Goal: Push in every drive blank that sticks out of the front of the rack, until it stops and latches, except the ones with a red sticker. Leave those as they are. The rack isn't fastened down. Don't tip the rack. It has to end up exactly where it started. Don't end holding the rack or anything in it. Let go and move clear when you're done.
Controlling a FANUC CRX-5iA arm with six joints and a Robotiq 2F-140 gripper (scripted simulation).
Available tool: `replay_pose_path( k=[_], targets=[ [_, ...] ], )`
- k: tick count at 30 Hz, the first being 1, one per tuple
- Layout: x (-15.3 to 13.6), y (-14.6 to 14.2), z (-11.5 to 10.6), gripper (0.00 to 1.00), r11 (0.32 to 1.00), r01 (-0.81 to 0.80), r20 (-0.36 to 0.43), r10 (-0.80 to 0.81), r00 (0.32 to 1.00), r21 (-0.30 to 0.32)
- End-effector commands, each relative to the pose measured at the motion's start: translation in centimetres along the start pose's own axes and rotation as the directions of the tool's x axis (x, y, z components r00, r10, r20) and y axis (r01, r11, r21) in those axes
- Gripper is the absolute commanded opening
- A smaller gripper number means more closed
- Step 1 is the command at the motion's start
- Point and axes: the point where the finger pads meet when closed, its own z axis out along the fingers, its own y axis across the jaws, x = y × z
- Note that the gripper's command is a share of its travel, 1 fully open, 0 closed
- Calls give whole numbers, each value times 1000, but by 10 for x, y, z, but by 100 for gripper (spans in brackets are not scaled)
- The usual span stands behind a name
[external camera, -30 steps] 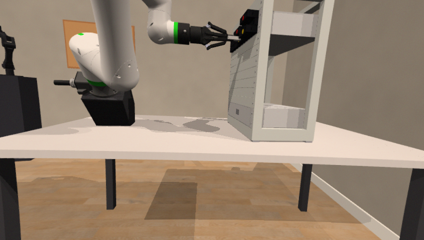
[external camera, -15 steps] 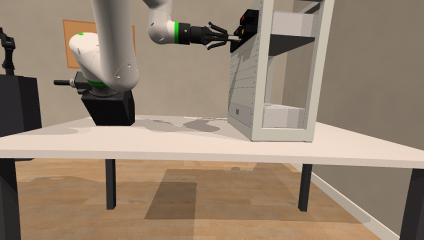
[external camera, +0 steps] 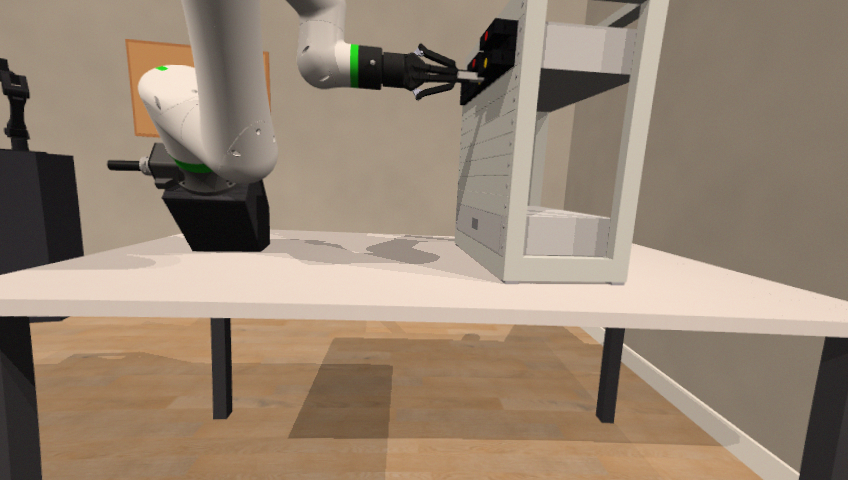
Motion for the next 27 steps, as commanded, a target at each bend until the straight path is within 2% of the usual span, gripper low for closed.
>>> replay_pose_path(
  k=[1,27],
  targets=[
    [0,0,0,0,1000,0,0,0,1000,0],
    [0,0,5,0,1000,0,0,0,1000,0]
  ],
)
